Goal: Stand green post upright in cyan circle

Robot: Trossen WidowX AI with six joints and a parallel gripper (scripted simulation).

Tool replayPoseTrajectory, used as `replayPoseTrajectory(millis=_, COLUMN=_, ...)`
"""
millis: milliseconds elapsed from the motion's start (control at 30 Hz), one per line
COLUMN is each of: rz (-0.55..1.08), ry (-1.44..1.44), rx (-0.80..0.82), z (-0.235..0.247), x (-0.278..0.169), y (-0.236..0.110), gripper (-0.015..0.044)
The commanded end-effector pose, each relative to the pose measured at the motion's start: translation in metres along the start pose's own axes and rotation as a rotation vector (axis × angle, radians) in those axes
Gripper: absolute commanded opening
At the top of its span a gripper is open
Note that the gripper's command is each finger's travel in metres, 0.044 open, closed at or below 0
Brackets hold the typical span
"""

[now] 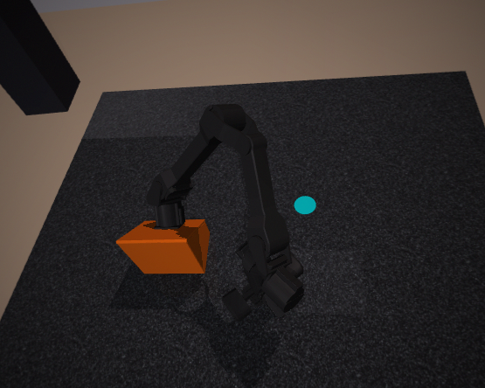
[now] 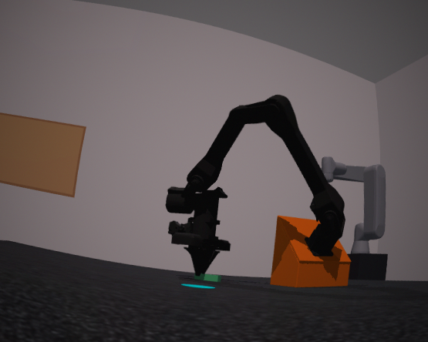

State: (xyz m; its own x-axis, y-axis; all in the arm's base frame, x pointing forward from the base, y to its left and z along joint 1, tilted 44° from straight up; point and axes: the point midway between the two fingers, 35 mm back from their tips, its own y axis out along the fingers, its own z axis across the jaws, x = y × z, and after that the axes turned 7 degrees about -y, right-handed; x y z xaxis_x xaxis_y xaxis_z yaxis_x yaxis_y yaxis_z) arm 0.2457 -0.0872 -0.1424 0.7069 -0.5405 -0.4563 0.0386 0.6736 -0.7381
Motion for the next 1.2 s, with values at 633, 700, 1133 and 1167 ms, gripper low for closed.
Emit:
replayPoseTrajectory(millis=633, rz=-0.001, ry=0.009, rx=-0.002, z=0.0, x=0.005, y=-0.058, gripper=0.0023)
replayPoseTrajectory(millis=700, rz=-0.001, ry=0.009, rx=-0.002, z=0.0, x=0.005, y=-0.064, gripper=0.0023)
replayPoseTrajectory(millis=1133, rz=0.0, ry=0.01, rx=-0.002, z=-0.001, x=0.001, y=-0.106, gripper=0.0023)
replayPoseTrajectory(millis=1167, rz=0.001, ry=0.01, rx=-0.002, z=-0.001, x=0.001, y=-0.109, gripper=0.0023)
